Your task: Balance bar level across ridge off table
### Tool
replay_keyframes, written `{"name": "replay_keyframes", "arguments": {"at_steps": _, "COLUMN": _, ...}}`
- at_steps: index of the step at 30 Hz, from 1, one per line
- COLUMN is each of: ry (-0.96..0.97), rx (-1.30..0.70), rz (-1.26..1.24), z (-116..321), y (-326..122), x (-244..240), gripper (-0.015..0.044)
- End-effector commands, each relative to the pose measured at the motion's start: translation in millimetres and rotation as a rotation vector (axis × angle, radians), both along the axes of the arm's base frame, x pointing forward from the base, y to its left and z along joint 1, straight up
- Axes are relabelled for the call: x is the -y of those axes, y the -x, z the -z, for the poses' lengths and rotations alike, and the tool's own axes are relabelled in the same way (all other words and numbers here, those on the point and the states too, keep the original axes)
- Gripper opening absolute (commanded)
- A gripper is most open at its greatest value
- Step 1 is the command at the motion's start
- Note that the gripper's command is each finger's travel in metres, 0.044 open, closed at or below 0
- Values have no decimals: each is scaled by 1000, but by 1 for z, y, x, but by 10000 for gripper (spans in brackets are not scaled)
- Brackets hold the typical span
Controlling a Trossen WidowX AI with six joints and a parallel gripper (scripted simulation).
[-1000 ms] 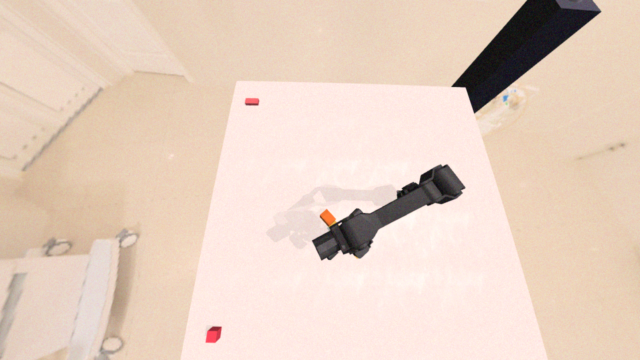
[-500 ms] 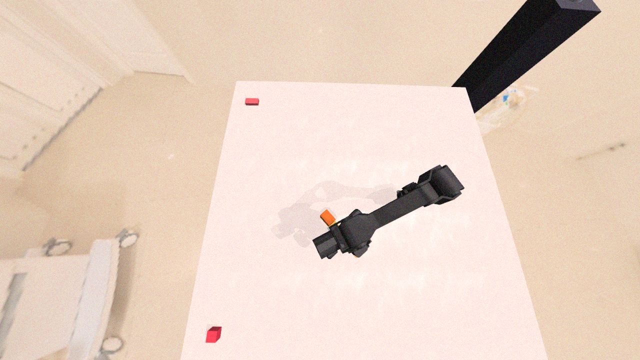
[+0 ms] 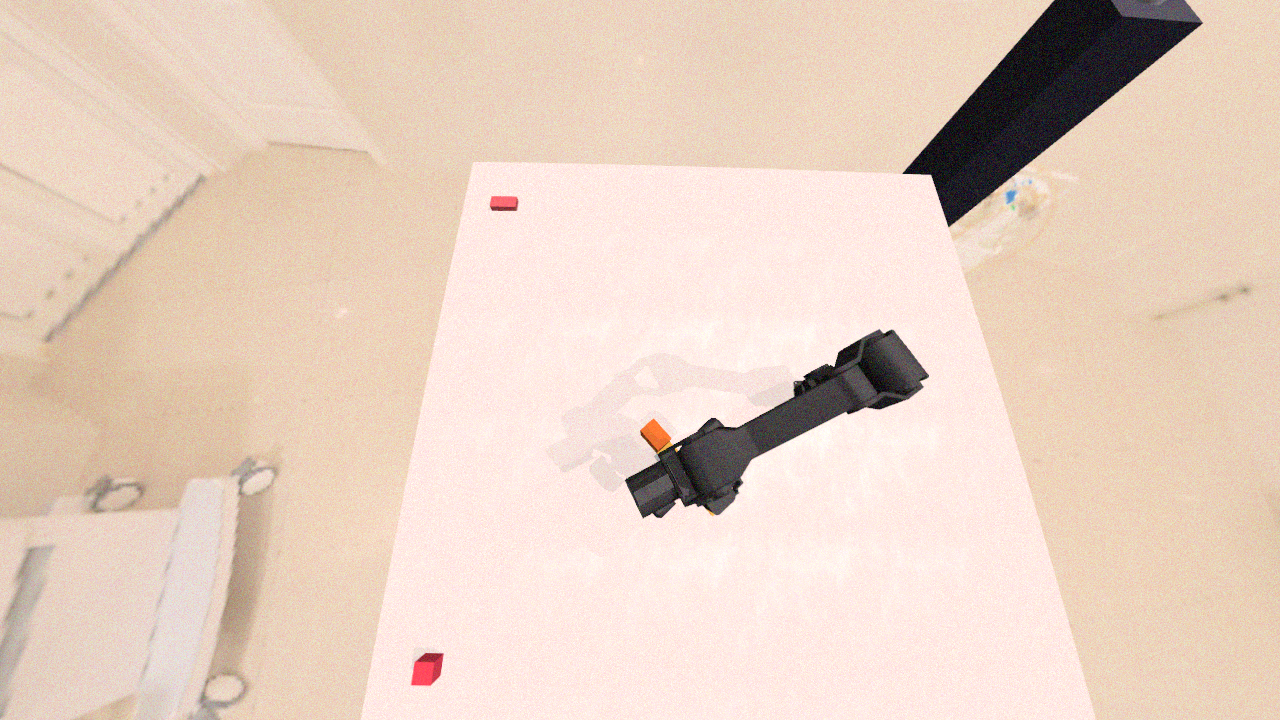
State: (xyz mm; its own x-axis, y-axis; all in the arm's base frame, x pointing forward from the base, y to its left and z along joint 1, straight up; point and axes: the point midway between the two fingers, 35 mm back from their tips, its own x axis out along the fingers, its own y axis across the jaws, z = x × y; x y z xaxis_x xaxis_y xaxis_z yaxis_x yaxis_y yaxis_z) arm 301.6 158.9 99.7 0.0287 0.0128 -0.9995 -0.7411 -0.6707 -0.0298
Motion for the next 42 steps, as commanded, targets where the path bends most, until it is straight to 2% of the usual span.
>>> {"name": "replay_keyframes", "arguments": {"at_steps": 1, "ry": -3, "rx": 1, "rz": 3, "z": 0, "y": 0, "x": 0, "gripper": 0}}
{"name": "replay_keyframes", "arguments": {"at_steps": 42, "ry": -3, "rx": 1, "rz": 3, "z": 4, "y": 0, "x": 0, "gripper": 0}}
